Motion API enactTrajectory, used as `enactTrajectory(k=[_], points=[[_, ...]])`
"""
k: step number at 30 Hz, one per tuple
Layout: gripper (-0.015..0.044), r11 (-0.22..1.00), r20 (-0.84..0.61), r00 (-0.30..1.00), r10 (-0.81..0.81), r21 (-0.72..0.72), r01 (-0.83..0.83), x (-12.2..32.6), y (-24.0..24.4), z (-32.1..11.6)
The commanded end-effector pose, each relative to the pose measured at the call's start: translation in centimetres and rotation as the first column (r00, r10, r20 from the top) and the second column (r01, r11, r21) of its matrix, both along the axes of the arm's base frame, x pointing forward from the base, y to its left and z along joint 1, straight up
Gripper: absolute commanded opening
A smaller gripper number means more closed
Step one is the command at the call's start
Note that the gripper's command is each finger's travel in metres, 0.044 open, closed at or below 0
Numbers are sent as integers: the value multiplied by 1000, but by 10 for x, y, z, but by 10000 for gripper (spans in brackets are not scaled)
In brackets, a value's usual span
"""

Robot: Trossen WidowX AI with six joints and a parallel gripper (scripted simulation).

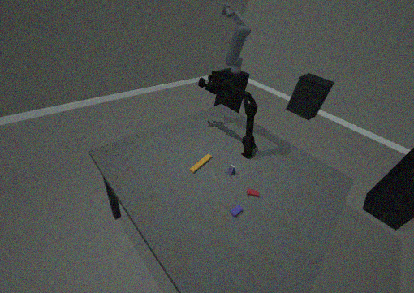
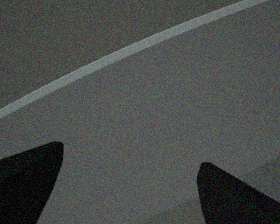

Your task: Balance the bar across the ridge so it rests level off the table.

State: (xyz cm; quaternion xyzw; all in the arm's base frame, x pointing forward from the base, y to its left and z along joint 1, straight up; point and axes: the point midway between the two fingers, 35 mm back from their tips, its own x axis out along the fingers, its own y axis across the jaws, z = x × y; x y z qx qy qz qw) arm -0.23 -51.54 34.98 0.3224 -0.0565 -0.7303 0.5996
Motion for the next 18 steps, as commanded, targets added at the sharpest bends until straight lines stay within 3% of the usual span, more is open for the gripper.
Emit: enactTrajectory(k=[1,18], points=[[315,994,-45,995,86,66,-83,29,1,-18],[315,857,-203,854,479,317,-406,152,37,-78]])
